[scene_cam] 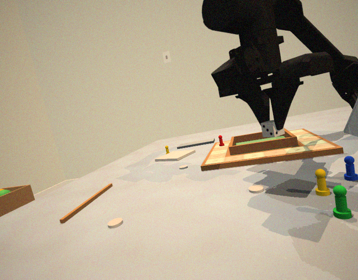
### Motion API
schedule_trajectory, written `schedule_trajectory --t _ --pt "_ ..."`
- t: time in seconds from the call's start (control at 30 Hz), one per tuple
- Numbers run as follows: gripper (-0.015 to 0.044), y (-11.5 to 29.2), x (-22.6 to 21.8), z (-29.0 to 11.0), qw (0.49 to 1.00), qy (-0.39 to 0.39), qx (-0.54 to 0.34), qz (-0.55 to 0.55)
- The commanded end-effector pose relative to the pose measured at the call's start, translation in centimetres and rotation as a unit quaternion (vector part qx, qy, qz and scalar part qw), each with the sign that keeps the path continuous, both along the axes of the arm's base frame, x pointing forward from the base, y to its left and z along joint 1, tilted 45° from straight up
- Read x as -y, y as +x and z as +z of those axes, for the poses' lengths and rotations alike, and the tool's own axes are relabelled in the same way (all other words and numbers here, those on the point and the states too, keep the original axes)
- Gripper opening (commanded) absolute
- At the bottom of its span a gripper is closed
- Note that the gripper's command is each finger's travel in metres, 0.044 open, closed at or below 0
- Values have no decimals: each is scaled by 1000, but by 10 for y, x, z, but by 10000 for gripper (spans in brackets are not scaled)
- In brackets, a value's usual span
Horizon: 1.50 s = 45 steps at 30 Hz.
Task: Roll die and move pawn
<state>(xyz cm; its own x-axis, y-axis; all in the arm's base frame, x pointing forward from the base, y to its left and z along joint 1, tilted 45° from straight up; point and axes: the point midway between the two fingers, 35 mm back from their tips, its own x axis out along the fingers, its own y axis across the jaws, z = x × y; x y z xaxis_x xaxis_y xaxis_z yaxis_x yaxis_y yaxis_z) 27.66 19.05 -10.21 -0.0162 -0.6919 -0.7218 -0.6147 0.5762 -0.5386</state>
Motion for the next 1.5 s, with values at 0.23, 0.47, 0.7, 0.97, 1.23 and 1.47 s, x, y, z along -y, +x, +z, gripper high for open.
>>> schedule_trajectory --t 0.23,0.47,0.7,0.97,1.23,1.47 --pt "0 -3 -30 40 1000 3 2 -3" --pt "0 7 -7 61 998 6 -38 40" --pt "0 16 25 85 992 9 -89 94" --pt "0 19 63 111 977 10 -146 155" --pt "0 15 103 134 956 8 -202 213" --pt "0 6 137 151 932 5 -251 261"
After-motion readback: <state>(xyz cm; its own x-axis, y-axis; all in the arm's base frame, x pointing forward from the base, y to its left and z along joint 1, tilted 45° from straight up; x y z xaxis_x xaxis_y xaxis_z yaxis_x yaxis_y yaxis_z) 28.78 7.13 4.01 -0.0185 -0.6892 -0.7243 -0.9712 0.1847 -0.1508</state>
